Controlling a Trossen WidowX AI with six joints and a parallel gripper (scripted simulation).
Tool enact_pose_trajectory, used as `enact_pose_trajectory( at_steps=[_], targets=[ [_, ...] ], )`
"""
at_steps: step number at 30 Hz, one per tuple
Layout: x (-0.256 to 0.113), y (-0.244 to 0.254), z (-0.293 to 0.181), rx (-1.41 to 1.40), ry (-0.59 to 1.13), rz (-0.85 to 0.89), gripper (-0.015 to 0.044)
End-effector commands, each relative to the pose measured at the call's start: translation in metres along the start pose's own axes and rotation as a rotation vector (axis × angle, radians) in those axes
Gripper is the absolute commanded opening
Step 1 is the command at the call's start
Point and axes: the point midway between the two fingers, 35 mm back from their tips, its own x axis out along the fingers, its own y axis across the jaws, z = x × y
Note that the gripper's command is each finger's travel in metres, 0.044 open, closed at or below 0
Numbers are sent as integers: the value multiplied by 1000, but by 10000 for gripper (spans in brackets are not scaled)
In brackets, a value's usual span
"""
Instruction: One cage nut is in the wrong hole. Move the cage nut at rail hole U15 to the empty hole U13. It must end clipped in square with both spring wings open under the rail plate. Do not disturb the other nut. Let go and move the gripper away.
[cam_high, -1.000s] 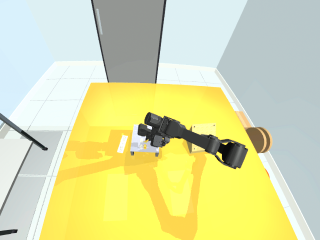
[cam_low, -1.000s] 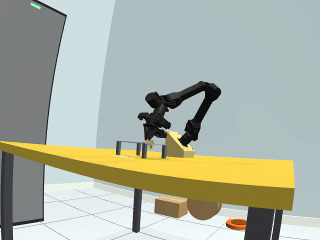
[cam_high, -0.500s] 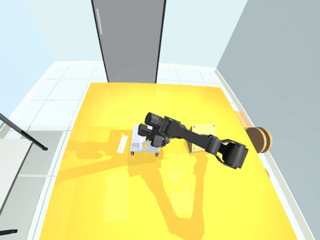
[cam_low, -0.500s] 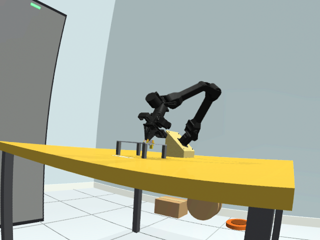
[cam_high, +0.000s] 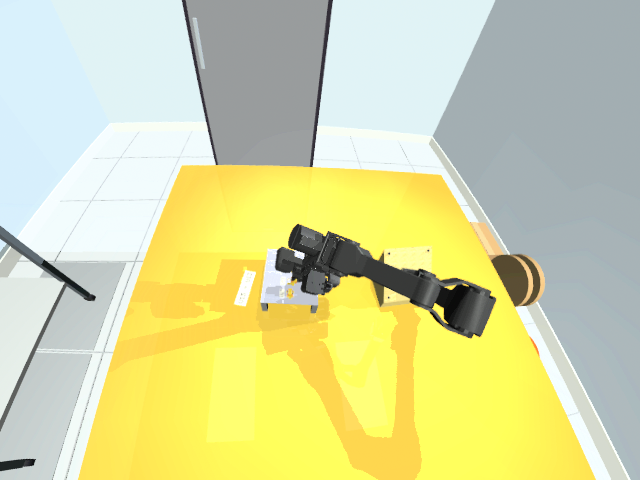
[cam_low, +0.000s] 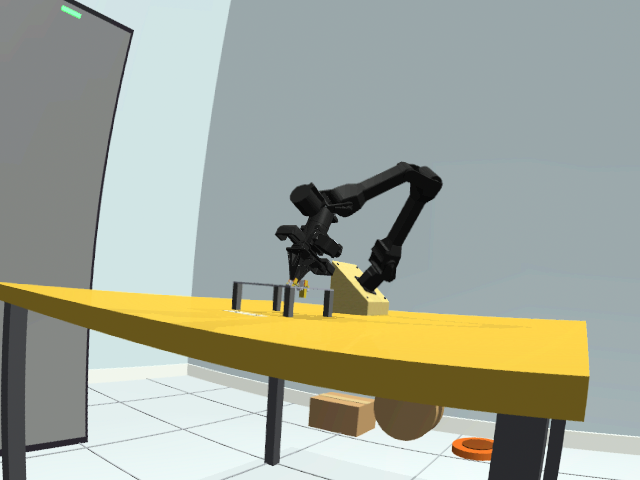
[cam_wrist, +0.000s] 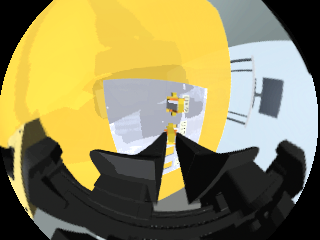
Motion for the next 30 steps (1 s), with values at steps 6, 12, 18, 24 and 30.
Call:
enact_pose_trajectory(
  at_steps=[6, 12, 18, 24, 30],
  targets=[
    [0, -1, 0, -5, 0, 12, 29],
    [1, -2, -1, -5, 0, 23, 29],
    [1, -2, -1, -5, 0, 29, 29],
    [1, -2, -1, -5, 1, 39, 29],
    [1, -3, -1, -5, 1, 45, 29]
  ],
)
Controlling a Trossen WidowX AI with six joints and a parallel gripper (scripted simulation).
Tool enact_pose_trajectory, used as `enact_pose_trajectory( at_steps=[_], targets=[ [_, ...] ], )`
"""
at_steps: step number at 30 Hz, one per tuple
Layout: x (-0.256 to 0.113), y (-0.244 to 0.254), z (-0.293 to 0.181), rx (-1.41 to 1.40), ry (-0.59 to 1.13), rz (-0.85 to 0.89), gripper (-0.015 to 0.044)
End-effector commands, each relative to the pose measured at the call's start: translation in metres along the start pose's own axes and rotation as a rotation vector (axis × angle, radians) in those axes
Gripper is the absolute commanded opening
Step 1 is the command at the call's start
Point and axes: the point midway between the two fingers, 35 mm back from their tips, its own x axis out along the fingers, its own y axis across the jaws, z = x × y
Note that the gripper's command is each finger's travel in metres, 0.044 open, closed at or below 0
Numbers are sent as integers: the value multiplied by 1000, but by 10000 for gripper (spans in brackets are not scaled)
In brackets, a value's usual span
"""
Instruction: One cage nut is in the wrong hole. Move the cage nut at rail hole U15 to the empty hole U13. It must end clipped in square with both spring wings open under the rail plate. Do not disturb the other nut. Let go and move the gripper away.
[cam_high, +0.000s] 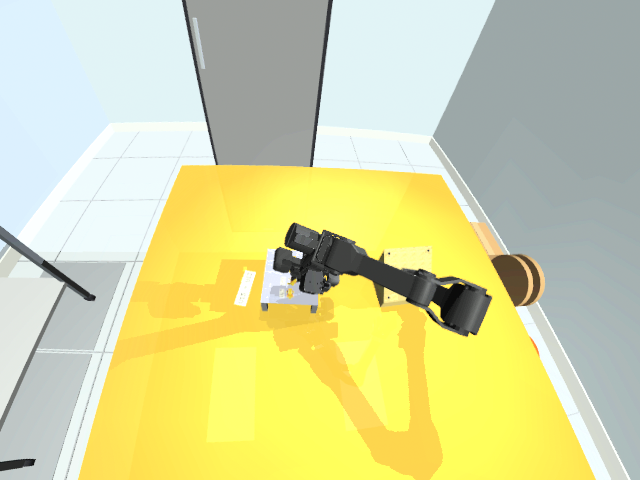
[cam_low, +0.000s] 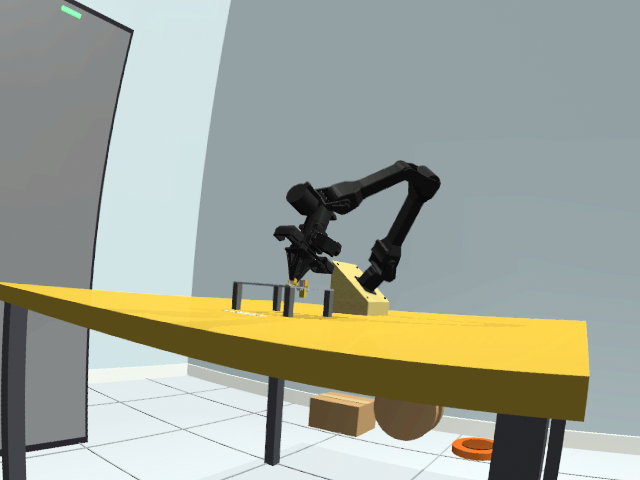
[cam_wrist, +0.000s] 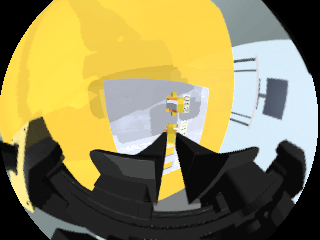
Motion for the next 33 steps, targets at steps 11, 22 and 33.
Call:
enact_pose_trajectory(
  at_steps=[11, 22, 33],
  targets=[
    [0, -1, -1, -4, 1, 20, 29],
    [1, -2, -1, -5, 2, 36, 29],
    [1, -3, -1, -5, 2, 55, 29]
  ],
)
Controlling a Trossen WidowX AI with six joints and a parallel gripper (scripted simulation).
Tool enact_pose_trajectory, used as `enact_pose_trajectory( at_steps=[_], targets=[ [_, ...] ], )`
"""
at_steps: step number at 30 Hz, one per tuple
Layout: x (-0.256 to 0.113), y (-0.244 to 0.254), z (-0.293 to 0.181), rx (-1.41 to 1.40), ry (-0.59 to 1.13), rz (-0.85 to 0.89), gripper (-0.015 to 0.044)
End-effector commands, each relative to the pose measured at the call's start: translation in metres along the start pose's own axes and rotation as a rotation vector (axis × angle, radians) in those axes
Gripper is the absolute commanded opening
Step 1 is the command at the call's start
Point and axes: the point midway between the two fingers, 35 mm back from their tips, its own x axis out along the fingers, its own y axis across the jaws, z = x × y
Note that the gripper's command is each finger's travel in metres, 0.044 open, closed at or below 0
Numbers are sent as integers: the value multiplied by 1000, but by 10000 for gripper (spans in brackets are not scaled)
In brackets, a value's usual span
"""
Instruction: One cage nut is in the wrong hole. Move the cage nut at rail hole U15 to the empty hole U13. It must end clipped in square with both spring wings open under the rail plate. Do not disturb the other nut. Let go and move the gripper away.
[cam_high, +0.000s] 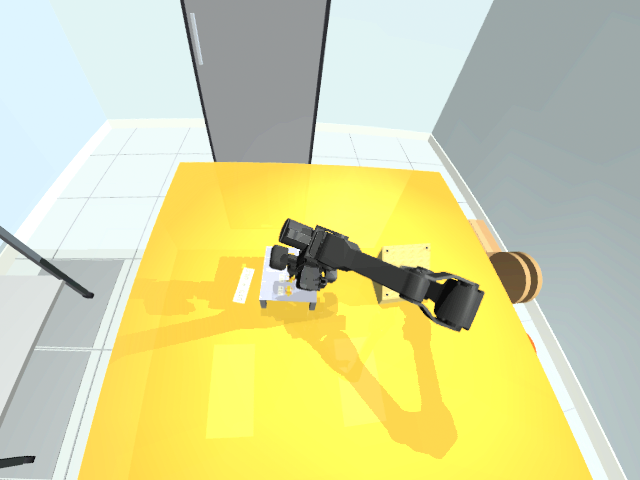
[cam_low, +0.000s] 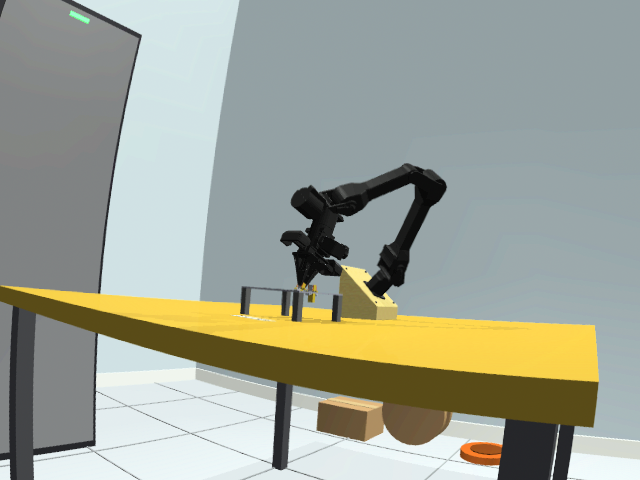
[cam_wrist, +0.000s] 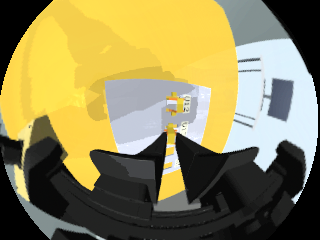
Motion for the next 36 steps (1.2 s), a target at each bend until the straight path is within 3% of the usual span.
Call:
enact_pose_trajectory(
  at_steps=[1, 36],
  targets=[
    [0, -1, -1, -3, 3, 8, 29],
    [1, -2, -1, -5, 3, 64, 29]
  ],
)
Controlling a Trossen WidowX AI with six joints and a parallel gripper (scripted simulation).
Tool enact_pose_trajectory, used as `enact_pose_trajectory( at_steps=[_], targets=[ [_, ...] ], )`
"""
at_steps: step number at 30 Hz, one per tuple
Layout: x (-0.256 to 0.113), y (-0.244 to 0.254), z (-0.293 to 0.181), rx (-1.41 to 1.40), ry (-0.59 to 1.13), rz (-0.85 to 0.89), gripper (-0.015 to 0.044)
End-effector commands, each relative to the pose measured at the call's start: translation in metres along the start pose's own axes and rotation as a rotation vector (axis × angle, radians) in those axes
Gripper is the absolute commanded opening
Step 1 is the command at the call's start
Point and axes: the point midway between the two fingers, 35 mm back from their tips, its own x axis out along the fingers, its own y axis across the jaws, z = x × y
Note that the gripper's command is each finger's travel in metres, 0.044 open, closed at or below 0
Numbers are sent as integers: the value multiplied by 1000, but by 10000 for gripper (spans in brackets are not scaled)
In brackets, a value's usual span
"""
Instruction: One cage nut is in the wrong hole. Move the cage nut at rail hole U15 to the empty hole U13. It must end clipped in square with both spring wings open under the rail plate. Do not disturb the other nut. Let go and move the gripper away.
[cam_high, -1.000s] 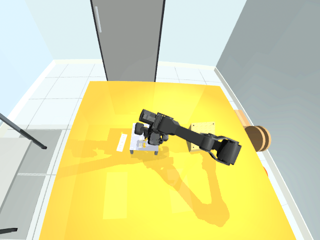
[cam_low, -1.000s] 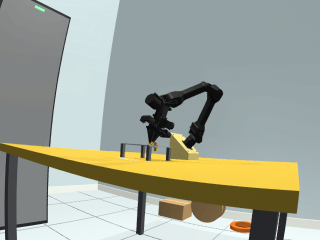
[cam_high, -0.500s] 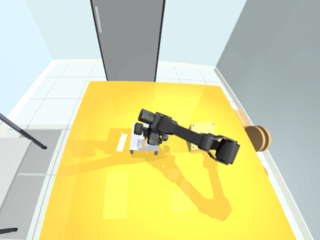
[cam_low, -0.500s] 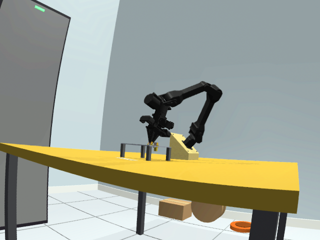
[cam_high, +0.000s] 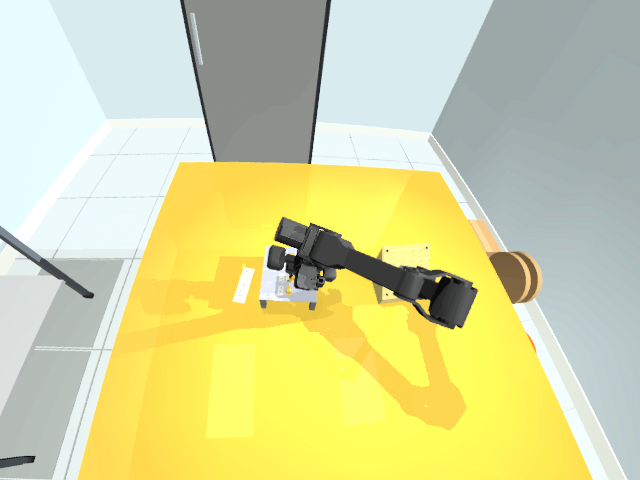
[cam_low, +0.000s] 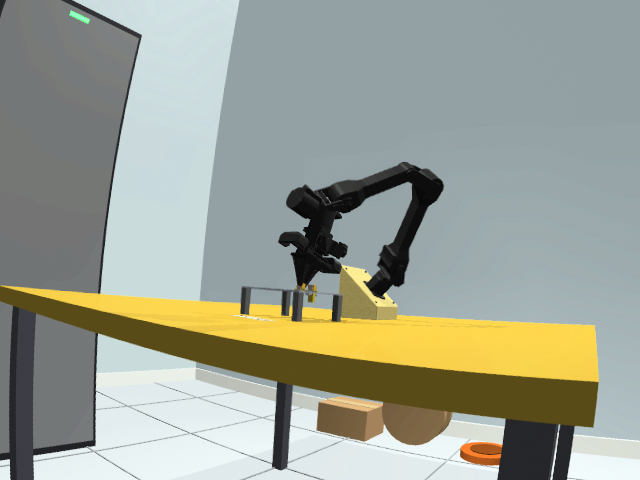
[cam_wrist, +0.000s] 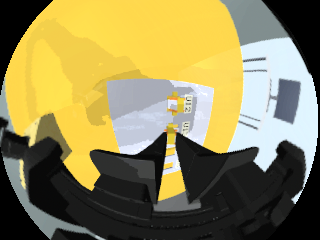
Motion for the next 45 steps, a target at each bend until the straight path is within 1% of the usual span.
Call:
enact_pose_trajectory(
  at_steps=[1, 45],
  targets=[
    [0, -1, -1, -4, 3, 7, 29],
    [0, -4, 0, -6, 3, 70, 29]
  ],
)
